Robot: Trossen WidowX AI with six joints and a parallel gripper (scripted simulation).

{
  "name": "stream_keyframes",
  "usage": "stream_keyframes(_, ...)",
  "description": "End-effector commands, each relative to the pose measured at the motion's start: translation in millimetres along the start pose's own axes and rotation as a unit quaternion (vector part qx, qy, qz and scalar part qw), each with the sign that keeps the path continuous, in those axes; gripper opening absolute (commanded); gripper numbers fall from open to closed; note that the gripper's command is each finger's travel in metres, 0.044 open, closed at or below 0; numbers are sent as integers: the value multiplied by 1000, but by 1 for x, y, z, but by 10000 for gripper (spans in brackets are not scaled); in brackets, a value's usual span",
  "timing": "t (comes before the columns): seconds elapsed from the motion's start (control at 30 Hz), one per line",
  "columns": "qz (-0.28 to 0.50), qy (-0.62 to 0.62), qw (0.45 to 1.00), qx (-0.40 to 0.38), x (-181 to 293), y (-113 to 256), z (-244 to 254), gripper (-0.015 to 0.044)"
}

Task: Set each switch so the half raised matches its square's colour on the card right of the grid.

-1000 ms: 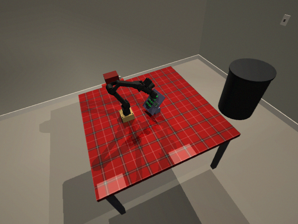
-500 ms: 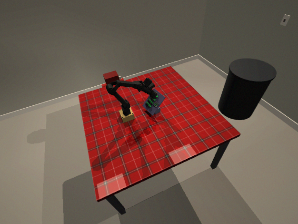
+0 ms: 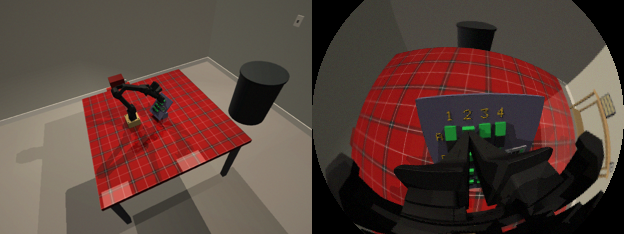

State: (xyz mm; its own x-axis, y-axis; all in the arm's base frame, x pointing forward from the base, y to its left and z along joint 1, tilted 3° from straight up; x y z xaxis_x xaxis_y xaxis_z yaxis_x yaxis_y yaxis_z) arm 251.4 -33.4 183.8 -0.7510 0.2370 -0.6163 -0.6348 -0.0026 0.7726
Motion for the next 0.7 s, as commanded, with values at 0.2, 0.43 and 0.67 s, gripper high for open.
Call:
stream_keyframes(0.2,0,-2,1000,2,0,-2,0,0)
stream_keyframes(0.43,0,-2,1000,2,0,-3,0,0)
stream_keyframes(0.67,0,-2,1000,2,0,-4,0,0)
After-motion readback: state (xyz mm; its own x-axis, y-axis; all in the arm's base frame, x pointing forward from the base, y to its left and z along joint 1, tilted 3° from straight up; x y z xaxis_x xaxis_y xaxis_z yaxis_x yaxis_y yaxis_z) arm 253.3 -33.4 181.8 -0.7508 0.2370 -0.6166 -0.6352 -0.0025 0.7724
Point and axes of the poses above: the point midway between the two fingers, 35 mm back from their tips, its own y axis back along the fingers, its own z axis across the jaws, x = y × z, the point moved 9 cm from there along y, back along the fingers, and after that the axes turned 15 degrees about -y, right-handed, at the moved point
